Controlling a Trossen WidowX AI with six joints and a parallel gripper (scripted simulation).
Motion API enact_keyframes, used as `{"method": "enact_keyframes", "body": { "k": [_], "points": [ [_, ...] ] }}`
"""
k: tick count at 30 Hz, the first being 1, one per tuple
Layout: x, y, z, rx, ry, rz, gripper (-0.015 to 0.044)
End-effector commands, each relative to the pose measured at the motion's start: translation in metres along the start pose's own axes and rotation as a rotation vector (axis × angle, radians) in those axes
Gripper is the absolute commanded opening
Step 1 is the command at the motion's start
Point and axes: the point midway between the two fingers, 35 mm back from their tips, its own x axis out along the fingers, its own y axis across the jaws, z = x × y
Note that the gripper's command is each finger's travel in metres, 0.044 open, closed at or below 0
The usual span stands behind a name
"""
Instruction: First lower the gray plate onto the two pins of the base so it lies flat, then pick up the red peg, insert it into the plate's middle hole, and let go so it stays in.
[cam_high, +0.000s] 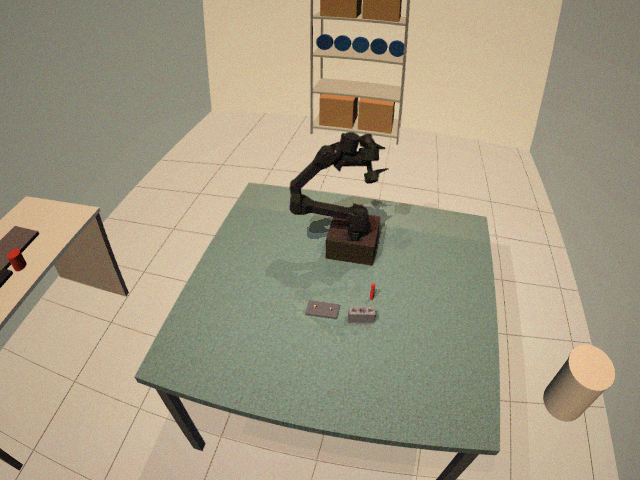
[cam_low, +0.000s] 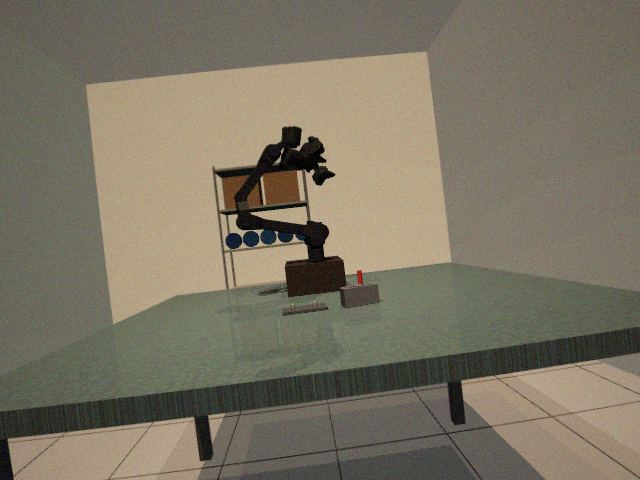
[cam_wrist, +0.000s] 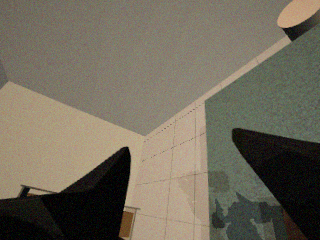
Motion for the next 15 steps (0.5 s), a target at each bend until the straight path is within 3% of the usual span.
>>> {"method": "enact_keyframes", "body": {
  "k": [1, 5, 15],
  "points": [
    [0.0, 0.0, 0.0, 0.0, 0.0, 0.0, 0.0426],
    [0.011, -0.009, 0.01, 0.047, -0.025, -0.077, 0.044],
    [0.052, -0.082, 0.077, 0.417, -0.2, -0.506, 0.044]
  ]
}}
